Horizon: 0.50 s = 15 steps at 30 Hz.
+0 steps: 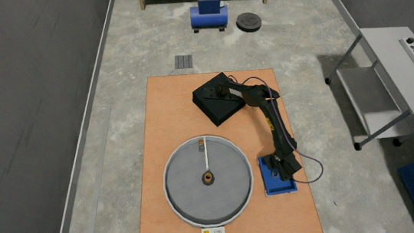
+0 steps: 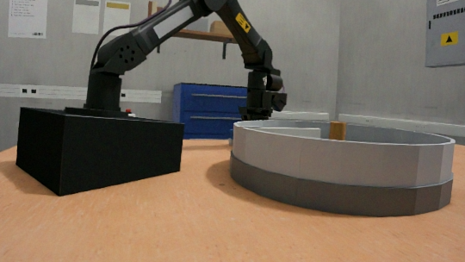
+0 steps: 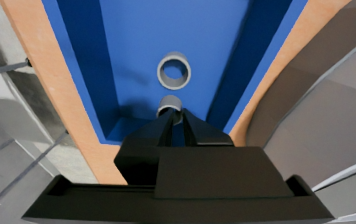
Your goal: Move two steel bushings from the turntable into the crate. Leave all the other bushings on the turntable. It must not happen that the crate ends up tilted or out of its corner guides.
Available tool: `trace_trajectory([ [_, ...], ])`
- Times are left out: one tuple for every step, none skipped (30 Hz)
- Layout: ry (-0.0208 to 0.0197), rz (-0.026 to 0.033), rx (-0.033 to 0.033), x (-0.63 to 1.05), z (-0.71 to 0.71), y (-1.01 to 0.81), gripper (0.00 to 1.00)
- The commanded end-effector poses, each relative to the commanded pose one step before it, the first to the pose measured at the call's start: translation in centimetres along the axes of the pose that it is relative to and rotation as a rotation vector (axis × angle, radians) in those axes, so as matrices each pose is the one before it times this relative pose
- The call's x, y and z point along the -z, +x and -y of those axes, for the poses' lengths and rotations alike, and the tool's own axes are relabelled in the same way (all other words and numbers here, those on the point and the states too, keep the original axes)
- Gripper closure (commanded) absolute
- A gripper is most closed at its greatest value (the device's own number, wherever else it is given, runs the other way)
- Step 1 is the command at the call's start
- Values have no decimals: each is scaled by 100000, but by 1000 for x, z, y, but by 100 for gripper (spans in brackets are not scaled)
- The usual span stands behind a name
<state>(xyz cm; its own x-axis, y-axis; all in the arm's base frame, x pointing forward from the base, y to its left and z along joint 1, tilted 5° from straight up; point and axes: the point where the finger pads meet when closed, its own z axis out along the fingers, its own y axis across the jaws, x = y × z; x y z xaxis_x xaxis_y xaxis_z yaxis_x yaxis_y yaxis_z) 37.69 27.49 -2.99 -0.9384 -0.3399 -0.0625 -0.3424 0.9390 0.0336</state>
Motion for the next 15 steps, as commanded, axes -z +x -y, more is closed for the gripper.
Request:
trace_trajectory([
  [235,4234,-32,819,183,-1475,87],
  [1,-4,0,10,1,2,87],
  [8,-28,0,68,4,14,87],
  [20,-71,-1,176,11,36,87],
  [37,-132,-2,325,21,69,87],
  [-172,631,0,509,-22,-95,87],
  [-161,593,-1,403,-23,-107,87],
  [2,1,-4,176,9,-1,87],
  [2,1,-5,218,10,-3,87],
  [0,0,0,0,0,0,87],
  [0,0,0,0,0,0,87],
  [3,1,-6,264,13,-2,87],
  [3,1,-7,307,15,-4,87],
  [4,1,-17,350,17,-4,87],
  [4,1,-19,390,19,-4,87],
])
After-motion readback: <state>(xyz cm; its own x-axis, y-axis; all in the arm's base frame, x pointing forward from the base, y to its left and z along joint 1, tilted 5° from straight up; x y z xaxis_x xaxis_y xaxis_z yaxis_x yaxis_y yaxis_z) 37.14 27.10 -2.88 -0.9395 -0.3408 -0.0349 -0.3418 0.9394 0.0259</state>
